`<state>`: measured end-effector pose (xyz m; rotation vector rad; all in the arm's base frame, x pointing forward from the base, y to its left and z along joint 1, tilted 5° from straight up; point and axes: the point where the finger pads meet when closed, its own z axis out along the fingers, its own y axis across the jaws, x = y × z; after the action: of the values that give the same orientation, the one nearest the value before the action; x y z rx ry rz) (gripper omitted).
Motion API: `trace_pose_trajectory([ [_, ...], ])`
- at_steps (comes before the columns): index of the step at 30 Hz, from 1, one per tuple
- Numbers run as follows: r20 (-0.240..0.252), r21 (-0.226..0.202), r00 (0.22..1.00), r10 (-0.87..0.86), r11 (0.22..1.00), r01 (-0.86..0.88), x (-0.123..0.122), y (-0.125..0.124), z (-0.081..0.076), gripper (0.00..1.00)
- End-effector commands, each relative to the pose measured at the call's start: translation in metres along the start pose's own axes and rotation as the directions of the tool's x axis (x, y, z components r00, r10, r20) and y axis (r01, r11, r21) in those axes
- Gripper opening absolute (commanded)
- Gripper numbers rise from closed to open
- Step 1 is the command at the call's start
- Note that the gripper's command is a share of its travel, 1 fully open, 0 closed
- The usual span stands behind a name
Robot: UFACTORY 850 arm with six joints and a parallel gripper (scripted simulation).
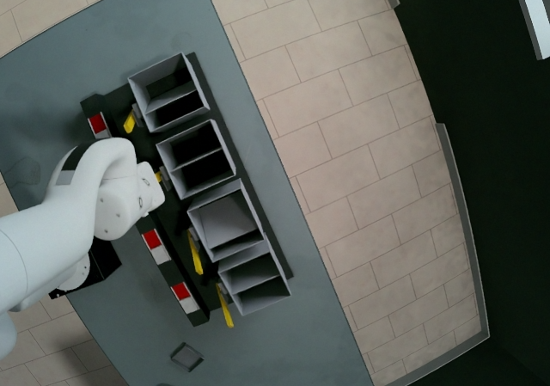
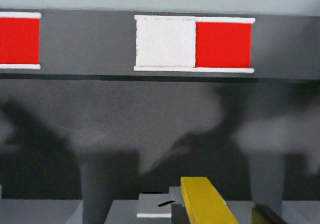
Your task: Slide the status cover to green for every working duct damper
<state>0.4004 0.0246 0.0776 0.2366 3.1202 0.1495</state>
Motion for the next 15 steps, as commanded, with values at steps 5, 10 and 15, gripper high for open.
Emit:
trace_pose_trajectory([
  [5, 0.003, -0.003, 1.0, 0.0, 1.0, 0.0, -0.0008, 0.0003, 0.0058, 0.39],
  [10, 0.003, -0.003, 1.0, 0.0, 1.0, 0.0, -0.0008, 0.0003, 0.007, 0.39],
  [15, 0.003, -0.003, 1.0, 0.0, 1.0, 0.0, -0.0007, 0.0003, 0.0073, 0.39],
])
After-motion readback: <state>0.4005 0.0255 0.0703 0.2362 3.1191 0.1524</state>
